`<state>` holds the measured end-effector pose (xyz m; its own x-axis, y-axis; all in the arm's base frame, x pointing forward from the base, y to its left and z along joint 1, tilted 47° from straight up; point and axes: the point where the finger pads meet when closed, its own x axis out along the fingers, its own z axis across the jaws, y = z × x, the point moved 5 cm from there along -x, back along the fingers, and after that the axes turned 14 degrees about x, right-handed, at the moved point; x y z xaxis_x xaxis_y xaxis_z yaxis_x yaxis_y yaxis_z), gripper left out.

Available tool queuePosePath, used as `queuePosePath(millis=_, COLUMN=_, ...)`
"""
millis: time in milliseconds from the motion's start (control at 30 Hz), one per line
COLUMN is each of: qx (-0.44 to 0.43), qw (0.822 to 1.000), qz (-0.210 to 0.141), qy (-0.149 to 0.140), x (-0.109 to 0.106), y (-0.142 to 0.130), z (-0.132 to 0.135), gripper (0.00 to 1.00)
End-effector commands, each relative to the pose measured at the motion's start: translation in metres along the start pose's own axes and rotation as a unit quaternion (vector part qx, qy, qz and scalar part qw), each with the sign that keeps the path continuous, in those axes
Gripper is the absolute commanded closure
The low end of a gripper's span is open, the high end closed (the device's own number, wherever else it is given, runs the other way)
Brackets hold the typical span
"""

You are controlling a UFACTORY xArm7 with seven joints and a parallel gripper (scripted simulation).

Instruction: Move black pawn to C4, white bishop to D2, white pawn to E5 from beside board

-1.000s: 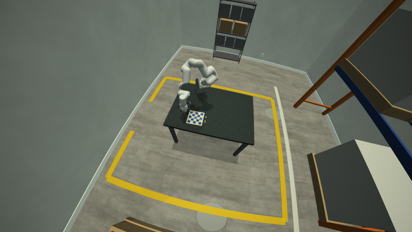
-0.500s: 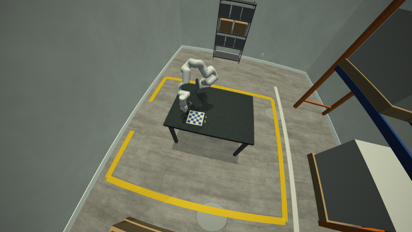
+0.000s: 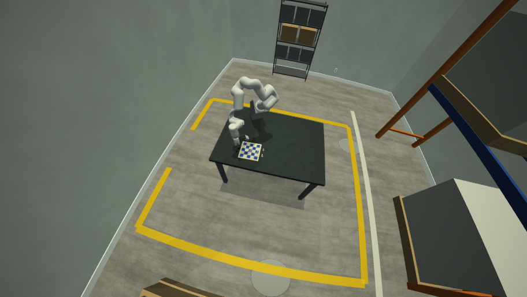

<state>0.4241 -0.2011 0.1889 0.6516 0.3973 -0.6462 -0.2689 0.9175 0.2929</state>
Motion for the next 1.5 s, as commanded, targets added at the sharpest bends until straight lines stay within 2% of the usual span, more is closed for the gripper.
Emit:
queuePosePath(millis=0, qx=0.139, qw=0.990, qz=-0.001, qy=-0.001, x=0.009, y=-0.001, z=0.002, gripper=0.00)
queuePosePath(millis=167, qx=0.259, qw=0.966, qz=0.003, qy=-0.005, x=0.016, y=-0.008, z=0.001, gripper=0.00)
queuePosePath(millis=300, qx=0.354, qw=0.935, qz=0.004, qy=-0.010, x=0.019, y=-0.015, z=-0.002, gripper=0.00)
queuePosePath(millis=367, qx=0.354, qw=0.935, qz=0.004, qy=-0.010, x=0.019, y=-0.015, z=-0.002, gripper=0.00)
queuePosePath(millis=400, qx=0.421, qw=0.907, qz=0.004, qy=-0.014, x=0.019, y=-0.016, z=-0.003, gripper=0.00)
queuePosePath(millis=500, qx=0.477, qw=0.879, qz=0.004, qy=-0.018, x=0.020, y=-0.020, z=-0.006, gripper=0.00)
queuePosePath(millis=600, qx=0.541, qw=0.841, qz=0.005, qy=-0.023, x=0.020, y=-0.023, z=-0.007, gripper=0.00)
queuePosePath(millis=867, qx=0.696, qw=0.717, qz=0.003, qy=-0.035, x=0.020, y=-0.024, z=-0.009, gripper=0.00)
queuePosePath(millis=933, qx=0.696, qw=0.717, qz=0.003, qy=-0.035, x=0.020, y=-0.024, z=-0.009, gripper=0.00)
queuePosePath(millis=967, qx=0.746, qw=0.665, qz=0.001, qy=-0.039, x=0.020, y=-0.023, z=-0.009, gripper=0.66)
queuePosePath(millis=1100, qx=0.800, qw=0.599, qz=-0.002, qy=-0.043, x=0.020, y=-0.023, z=-0.009, gripper=0.66)
queuePosePath(millis=1400, qx=0.909, qw=0.413, qz=-0.022, qy=-0.050, x=0.020, y=-0.021, z=-0.007, gripper=0.66)
queuePosePath(millis=1433, qx=0.915, qw=0.399, qz=-0.025, qy=-0.050, x=0.020, y=-0.021, z=-0.006, gripper=0.66)
queuePosePath(millis=1467, qx=0.915, qw=0.399, qz=-0.025, qy=-0.050, x=0.020, y=-0.021, z=-0.006, gripper=0.66)
